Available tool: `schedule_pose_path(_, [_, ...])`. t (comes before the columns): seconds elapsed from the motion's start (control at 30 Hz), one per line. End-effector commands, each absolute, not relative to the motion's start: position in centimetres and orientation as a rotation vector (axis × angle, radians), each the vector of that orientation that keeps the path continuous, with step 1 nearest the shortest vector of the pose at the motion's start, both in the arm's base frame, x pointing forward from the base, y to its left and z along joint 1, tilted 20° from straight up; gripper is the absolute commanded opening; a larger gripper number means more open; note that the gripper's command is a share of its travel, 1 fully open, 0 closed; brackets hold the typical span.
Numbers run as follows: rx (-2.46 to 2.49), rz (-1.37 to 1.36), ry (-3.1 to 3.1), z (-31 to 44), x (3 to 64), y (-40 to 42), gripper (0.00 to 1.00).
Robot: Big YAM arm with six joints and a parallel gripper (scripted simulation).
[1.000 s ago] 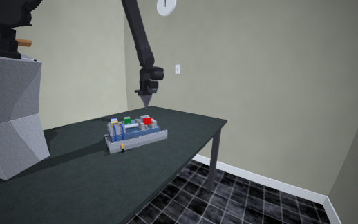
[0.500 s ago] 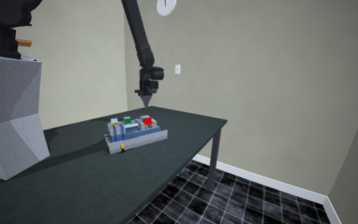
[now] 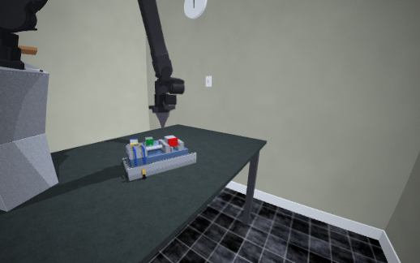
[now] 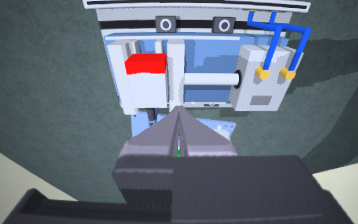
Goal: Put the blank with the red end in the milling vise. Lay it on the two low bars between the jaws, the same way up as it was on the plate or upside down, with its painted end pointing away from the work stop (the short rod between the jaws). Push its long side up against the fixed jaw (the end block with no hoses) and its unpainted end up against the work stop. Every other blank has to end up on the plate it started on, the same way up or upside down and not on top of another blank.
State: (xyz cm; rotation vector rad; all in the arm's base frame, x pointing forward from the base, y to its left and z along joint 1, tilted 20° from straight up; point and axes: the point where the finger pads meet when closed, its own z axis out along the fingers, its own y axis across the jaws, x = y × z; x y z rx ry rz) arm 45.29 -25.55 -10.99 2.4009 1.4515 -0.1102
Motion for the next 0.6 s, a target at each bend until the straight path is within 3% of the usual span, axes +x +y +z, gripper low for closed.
schedule_pose_path(0.0, [2.373, -0.072, 1.415, -9.67, 46.51, -26.07, 0.0])
schedule_pose_path(0.57, [2.376, -0.074, 1.418, -9.62, 46.62, -26.11, 0.0])
